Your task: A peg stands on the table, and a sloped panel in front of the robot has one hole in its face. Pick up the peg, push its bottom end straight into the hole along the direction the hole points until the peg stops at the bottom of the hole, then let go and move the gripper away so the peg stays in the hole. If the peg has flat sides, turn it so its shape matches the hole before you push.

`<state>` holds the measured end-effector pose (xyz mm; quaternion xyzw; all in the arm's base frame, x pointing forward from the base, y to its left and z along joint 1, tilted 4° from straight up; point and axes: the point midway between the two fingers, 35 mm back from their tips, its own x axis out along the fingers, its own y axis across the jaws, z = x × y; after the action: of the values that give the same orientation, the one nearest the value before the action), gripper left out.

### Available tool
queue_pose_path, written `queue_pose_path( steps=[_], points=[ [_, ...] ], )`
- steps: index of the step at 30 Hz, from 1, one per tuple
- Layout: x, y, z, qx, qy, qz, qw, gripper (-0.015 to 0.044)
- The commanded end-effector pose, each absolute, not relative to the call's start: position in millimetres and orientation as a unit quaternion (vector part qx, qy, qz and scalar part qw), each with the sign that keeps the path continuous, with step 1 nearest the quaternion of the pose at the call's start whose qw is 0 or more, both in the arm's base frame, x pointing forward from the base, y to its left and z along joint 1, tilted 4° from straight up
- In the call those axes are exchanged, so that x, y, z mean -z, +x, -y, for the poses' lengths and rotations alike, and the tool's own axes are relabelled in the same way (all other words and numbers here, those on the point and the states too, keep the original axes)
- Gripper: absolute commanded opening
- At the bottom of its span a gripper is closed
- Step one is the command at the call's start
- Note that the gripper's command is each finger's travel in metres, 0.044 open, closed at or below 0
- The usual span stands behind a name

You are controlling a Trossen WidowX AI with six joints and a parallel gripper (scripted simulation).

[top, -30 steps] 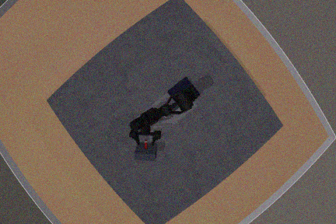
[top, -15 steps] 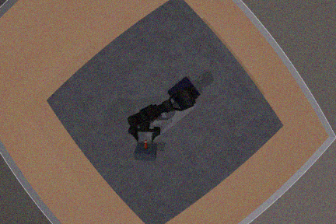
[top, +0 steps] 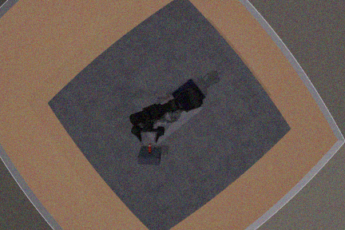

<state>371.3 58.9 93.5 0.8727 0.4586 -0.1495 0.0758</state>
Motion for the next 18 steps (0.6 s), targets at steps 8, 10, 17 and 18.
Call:
queue_pose_path(
  steps=[8,10,17,18],
  points=[
    [-98.5,361.3,-44.2,0.146,0.873,-0.460,0.075,0.0440],
    [-99.3,359.8,-41.7,0.146,0.873,-0.460,0.075,0.0440],
    [-101.6,354.8,-33.5,0.143,0.874,-0.459,0.074,0.0440],
    [-101.9,354.1,-32.3,0.143,0.874,-0.459,0.073,0.0440]
  ],
)
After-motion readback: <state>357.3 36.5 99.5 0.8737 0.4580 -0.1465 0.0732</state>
